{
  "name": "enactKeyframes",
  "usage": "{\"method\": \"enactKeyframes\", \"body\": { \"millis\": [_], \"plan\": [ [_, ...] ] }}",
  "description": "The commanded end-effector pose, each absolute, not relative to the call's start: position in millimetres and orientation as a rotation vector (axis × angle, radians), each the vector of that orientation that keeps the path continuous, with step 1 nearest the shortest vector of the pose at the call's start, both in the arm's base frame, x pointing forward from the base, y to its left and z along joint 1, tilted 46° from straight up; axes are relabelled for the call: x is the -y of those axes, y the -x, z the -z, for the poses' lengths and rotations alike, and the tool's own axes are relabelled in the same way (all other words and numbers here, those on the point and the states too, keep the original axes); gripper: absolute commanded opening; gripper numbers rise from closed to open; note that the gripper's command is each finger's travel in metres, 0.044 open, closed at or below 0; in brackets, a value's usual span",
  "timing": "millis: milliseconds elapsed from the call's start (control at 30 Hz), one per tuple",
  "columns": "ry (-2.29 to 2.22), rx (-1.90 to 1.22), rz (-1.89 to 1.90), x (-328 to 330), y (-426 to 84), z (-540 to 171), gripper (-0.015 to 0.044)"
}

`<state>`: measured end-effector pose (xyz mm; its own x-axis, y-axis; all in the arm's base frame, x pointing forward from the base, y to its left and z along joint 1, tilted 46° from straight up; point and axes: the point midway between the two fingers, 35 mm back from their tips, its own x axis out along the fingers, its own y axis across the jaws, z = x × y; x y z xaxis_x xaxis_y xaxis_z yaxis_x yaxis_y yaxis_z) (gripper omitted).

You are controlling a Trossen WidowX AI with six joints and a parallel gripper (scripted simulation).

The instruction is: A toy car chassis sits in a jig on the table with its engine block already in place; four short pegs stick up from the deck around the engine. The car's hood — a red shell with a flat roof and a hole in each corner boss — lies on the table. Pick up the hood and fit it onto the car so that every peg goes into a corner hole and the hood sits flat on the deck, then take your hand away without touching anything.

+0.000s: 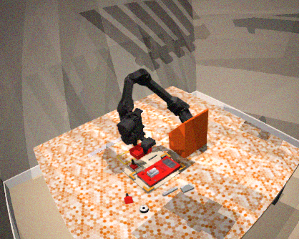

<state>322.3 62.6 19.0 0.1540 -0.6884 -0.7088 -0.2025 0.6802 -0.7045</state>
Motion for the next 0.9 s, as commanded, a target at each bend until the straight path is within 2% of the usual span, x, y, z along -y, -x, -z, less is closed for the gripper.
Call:
{"method": "enactKeyframes", "body": {
  "millis": [0, 867],
  "plan": [
    [0.791, -1.403, 0.412, -72, -325, -12, 0.0],
    [0.77, -1.381, 0.458, -129, -319, 54, 0.0]
  ]
}}
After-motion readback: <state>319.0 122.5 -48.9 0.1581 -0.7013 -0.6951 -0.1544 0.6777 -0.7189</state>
